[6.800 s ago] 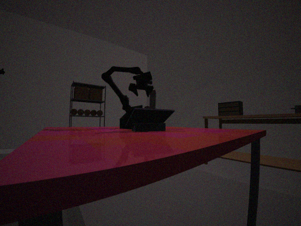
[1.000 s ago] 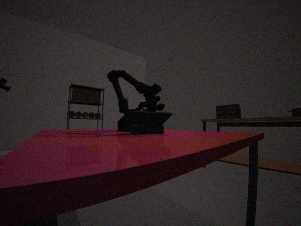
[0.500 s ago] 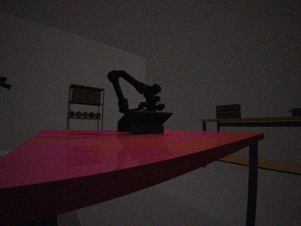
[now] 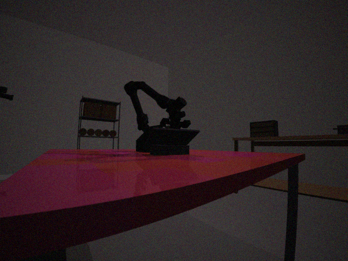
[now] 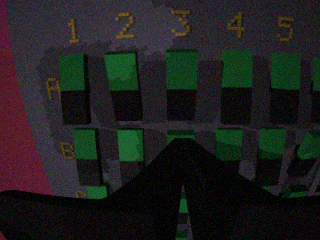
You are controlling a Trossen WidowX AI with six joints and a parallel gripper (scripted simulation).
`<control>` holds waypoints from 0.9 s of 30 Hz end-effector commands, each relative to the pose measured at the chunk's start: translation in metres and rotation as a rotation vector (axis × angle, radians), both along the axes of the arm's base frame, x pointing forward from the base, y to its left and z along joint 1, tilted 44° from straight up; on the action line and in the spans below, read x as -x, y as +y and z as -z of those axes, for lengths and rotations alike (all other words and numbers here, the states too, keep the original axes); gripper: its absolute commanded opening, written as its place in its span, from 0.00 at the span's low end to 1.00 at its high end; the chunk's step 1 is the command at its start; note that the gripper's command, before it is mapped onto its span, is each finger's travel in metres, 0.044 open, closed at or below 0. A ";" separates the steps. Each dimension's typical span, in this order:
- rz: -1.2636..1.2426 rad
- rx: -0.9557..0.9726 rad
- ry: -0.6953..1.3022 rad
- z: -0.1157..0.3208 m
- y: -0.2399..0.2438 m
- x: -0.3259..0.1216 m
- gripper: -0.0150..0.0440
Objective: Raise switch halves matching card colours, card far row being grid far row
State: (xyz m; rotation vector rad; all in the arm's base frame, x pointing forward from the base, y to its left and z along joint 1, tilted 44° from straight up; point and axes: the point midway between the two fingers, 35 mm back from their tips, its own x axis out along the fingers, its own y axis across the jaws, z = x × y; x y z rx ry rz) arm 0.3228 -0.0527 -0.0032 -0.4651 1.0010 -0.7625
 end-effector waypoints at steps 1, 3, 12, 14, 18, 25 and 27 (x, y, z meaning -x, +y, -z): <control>-0.003 -0.003 0.006 0.001 0.000 0.000 0.25; -0.003 -0.003 0.006 0.001 -0.001 0.000 0.25; -0.006 -0.003 0.000 -0.011 0.019 0.007 0.25; -0.016 0.000 -0.006 -0.027 0.041 0.018 0.25; -0.021 0.003 -0.009 -0.034 0.048 0.023 0.25; -0.021 0.003 -0.007 -0.032 0.044 0.055 0.25; -0.021 0.003 -0.007 -0.032 0.044 0.055 0.25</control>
